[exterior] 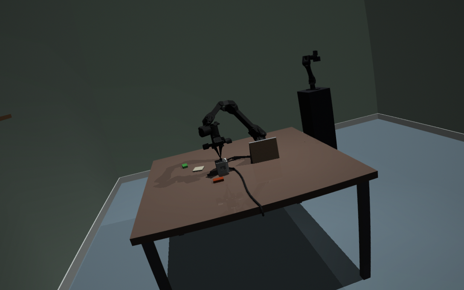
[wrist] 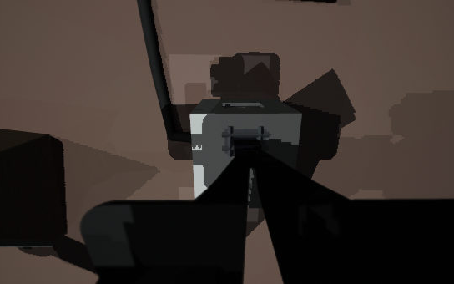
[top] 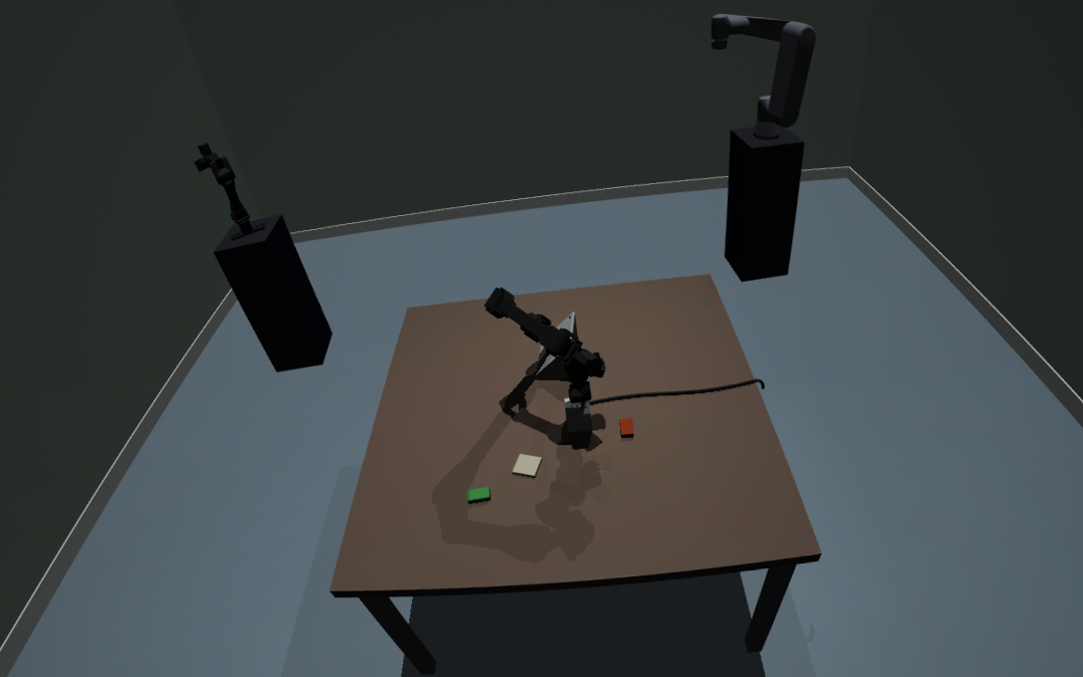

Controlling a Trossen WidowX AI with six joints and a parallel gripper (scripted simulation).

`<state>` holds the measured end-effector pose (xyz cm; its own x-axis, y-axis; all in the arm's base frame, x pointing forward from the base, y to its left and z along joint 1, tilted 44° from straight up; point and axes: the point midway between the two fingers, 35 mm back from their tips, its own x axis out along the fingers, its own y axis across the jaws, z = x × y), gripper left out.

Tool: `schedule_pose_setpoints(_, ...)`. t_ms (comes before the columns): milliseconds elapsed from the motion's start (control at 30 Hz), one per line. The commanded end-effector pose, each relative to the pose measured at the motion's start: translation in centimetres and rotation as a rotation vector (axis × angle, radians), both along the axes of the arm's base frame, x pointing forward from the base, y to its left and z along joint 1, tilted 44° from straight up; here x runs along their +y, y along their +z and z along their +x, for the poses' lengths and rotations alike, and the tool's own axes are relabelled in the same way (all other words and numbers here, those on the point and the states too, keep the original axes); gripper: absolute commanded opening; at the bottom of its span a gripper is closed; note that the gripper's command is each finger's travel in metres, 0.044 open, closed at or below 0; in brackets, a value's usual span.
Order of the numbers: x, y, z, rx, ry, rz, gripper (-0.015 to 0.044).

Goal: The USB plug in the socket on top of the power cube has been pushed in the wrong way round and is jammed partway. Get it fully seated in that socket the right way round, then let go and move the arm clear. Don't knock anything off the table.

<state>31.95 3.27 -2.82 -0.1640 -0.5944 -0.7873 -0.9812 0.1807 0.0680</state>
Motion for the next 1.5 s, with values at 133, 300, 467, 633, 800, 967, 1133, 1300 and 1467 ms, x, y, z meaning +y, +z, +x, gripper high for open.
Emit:
schedule_pose_setpoints(133,-0.07,-0.11,0.0,0.0,0.003,0.001,0.0)
schedule_pose_setpoints(300,-0.11,-0.15,-0.01,0.0,0.003,0.001,0.0)
schedule_pose_setpoints(467,-0.16,-0.2,-0.02,0.0,0.003,0.001,0.0)
schedule_pose_setpoints(633,-0.2,-0.24,-0.03,0.0,0.003,0.0,0.0)
schedule_pose_setpoints(800,-0.24,-0.28,-0.04,0.0,0.003,0.0,0.0)
schedule_pose_setpoints(967,-0.28,-0.33,-0.05,0.0,0.003,0.0,0.0)
schedule_pose_setpoints(1133,-0.32,-0.37,-0.06,0.0,0.003,0.0,0.0)
schedule_pose_setpoints(1300,-0.36,-0.41,-0.07,0.0,0.003,0.0,0.0)
schedule_pose_setpoints(1467,-0.4,-0.46,-0.08,0.0,0.003,0.0,0.0)
